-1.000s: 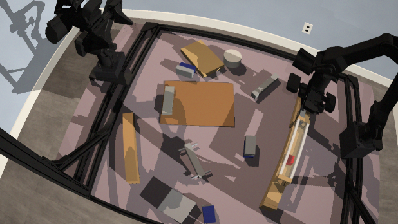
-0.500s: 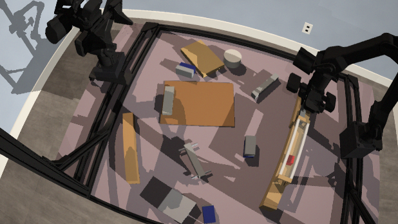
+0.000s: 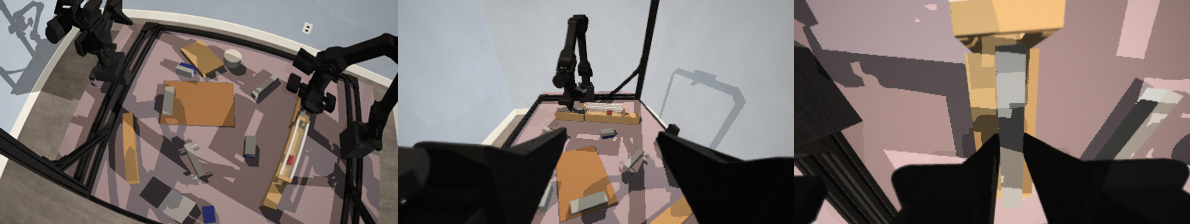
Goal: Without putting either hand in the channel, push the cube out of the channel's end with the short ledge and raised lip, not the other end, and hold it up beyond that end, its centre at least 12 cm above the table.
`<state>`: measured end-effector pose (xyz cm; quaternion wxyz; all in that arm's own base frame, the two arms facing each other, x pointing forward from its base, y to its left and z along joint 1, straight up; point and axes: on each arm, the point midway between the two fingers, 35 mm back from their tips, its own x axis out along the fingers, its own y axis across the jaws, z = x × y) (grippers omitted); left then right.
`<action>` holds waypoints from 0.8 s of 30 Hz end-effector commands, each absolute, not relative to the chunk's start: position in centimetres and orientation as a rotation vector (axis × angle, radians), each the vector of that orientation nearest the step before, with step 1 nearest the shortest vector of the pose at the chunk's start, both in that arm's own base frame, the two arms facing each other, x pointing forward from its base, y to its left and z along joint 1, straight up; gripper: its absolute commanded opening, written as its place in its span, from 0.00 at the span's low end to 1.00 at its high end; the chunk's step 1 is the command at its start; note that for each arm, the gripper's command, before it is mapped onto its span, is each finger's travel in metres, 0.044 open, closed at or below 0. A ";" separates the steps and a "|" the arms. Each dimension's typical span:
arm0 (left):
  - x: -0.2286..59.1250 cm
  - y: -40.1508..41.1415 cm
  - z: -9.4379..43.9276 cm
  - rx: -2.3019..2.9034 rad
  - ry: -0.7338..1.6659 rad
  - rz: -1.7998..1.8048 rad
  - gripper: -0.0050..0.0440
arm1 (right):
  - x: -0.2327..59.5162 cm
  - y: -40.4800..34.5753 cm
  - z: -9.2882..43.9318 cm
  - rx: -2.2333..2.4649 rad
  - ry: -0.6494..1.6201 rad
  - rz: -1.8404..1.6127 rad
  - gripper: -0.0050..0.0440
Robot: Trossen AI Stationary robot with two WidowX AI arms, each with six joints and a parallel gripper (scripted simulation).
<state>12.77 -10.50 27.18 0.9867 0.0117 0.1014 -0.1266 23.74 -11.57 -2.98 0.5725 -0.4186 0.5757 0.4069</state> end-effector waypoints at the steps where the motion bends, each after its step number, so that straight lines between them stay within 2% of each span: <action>1: 12.8 -10.5 27.2 0.021 0.203 -0.253 0.92 | 23.4 -11.3 -3.2 -0.975 1.342 0.975 0.18; 24: 12.8 -10.5 27.2 0.021 0.203 -0.253 0.92 | 23.7 -10.6 -3.2 -0.975 1.342 0.975 0.18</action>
